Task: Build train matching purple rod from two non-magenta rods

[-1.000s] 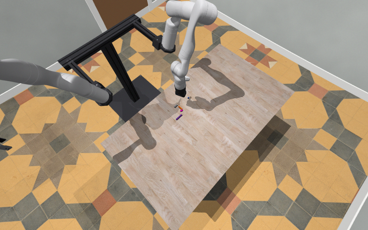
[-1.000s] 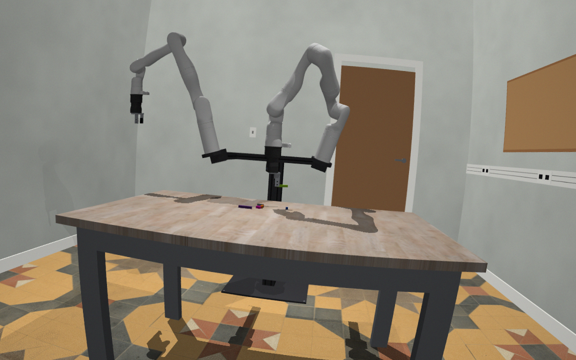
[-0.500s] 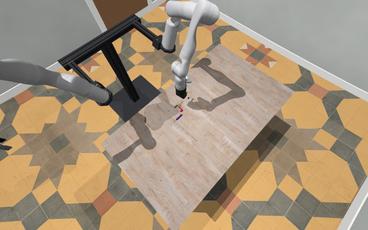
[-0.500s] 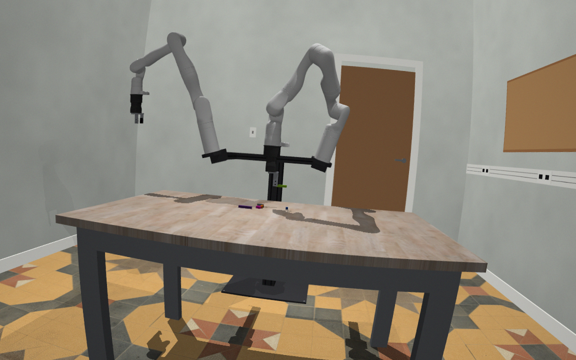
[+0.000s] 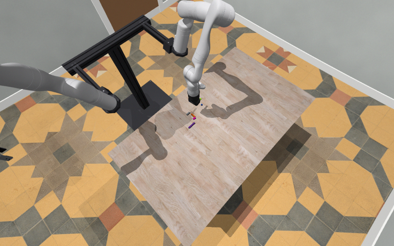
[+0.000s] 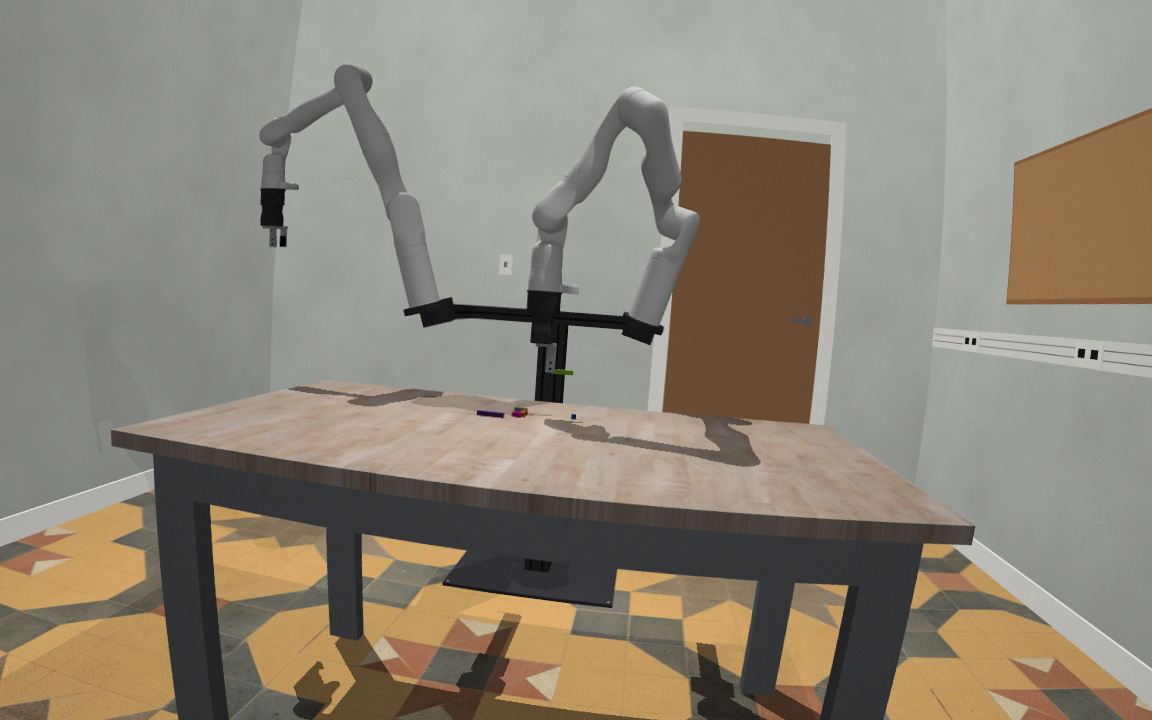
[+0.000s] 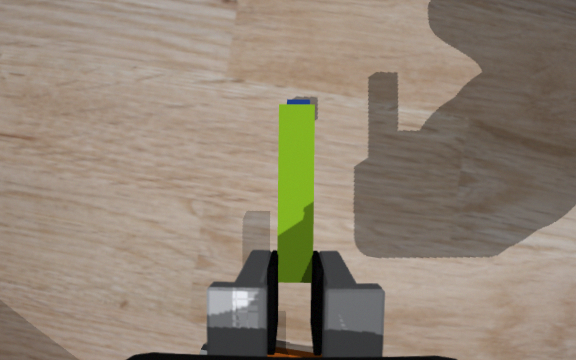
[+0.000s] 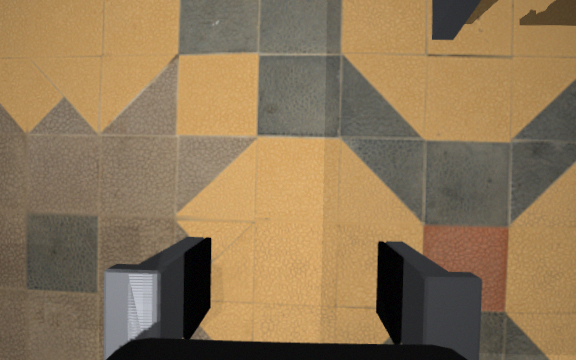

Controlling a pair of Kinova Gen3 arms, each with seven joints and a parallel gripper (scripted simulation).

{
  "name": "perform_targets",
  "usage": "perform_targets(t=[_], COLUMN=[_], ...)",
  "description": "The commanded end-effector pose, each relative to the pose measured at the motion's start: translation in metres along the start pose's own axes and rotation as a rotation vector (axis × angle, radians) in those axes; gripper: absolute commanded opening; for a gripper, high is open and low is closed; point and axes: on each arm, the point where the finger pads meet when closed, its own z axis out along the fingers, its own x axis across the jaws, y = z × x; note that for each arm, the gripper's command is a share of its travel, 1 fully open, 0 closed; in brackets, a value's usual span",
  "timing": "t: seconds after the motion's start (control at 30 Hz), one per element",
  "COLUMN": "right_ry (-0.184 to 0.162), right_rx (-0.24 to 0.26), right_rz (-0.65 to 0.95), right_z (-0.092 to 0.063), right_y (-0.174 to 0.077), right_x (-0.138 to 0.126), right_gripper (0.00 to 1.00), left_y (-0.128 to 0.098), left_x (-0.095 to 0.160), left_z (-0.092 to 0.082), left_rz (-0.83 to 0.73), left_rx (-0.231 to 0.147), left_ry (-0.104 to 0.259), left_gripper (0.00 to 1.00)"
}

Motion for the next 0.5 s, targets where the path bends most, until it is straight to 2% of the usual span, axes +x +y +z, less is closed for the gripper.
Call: perform_targets(t=[0.0,0.3,0.47], right_ry=[0.0,0.0,0.0], right_rx=[-0.002,-0.002,-0.002], right_rz=[0.0,0.0,0.0], right_z=[-0.0006,-0.0006,-0.0006], right_y=[0.0004,0.0004,0.0004], right_x=[-0.0001,-0.0001,-0.0001], right_gripper=[1.0,1.0,1.0], left_y=[0.0005,0.0005,0.0005], left_x=[0.0004,0.0004,0.0005], left_z=[-0.0006,-0.0002,0.0057], left_rz=[0.0,0.0,0.001], left_rx=[-0.001,-0.001,0.001], left_ry=[0.001,0.001,0.0], left_gripper=[0.24,0.24,0.24])
